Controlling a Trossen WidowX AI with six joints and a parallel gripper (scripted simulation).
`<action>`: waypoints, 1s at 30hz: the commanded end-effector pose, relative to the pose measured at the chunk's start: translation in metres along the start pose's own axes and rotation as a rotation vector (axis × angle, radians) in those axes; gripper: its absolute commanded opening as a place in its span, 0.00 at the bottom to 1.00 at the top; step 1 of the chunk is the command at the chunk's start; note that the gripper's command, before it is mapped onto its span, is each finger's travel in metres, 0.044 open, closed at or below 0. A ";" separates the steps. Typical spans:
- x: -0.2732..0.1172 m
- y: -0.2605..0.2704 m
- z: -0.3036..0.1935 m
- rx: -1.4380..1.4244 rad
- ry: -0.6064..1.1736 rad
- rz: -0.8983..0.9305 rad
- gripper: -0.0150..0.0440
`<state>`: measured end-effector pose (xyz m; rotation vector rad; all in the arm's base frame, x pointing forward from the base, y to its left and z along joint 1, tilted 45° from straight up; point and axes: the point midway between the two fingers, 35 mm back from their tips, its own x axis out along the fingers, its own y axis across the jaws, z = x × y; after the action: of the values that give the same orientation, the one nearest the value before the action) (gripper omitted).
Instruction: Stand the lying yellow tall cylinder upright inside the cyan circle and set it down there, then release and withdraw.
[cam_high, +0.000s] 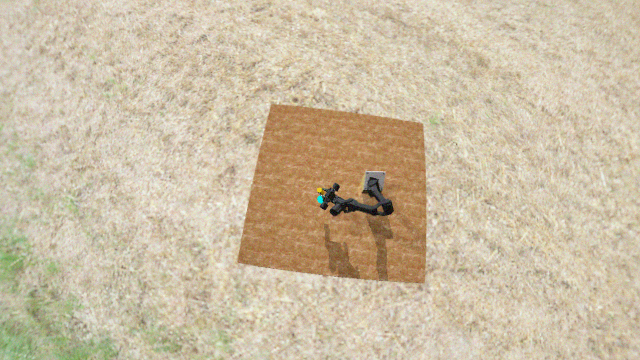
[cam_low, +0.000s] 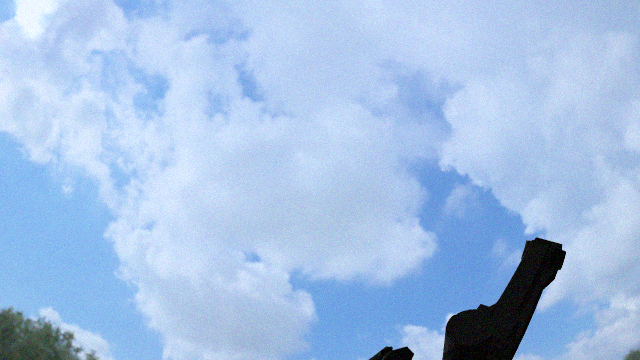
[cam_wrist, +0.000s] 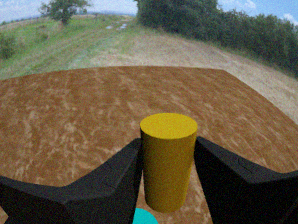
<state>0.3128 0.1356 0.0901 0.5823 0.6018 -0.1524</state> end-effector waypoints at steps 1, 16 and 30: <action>-0.003 0.000 0.002 0.025 -0.032 0.009 0.43; -0.015 -0.001 0.006 0.098 -0.121 0.047 0.43; -0.026 -0.003 0.009 0.173 -0.198 0.086 0.43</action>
<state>0.2963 0.1292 0.1068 0.7273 0.4000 -0.1743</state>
